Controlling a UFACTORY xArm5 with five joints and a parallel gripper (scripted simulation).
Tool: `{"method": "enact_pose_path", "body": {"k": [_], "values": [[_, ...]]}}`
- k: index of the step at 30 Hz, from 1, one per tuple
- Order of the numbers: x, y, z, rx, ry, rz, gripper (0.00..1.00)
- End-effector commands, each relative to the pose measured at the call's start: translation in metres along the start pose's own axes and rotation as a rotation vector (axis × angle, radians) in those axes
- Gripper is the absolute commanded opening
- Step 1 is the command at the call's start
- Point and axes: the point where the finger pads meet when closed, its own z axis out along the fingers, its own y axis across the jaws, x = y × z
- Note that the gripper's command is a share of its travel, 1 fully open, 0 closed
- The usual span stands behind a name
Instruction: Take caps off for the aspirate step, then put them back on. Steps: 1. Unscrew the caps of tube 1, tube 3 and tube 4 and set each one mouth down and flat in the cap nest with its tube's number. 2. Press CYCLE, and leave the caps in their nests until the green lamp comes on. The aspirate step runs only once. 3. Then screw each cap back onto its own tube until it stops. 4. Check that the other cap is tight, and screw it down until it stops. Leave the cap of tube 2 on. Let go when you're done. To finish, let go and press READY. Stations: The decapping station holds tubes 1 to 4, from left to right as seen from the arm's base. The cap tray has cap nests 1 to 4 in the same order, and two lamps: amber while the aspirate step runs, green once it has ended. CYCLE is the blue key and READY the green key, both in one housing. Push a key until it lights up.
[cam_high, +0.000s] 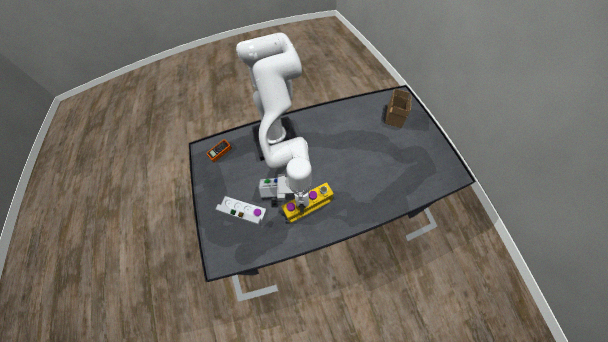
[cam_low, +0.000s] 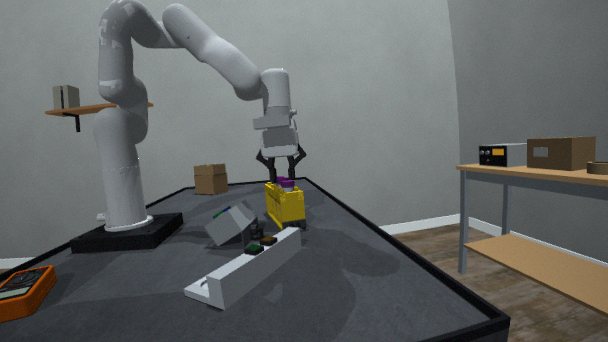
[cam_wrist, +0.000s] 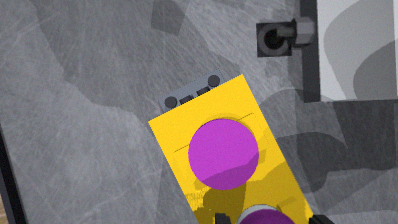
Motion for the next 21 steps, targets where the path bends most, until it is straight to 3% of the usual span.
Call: {"method": "enact_pose_path", "body": {"k": [1, 3, 9, 10, 21], "values": [[-0.0004, -0.0011, -0.0012, 0.002, -0.006, 0.181, 0.46], [-0.0004, -0.0011, -0.0012, 0.001, -0.006, 0.315, 0.46], [-0.0004, -0.0011, -0.0012, 0.001, -0.006, 0.315, 0.46], [-0.0004, -0.0011, -0.0012, 0.001, -0.006, 0.315, 0.0], [-0.0004, -0.0011, -0.0012, 0.001, -0.006, 0.315, 0.0]]}}
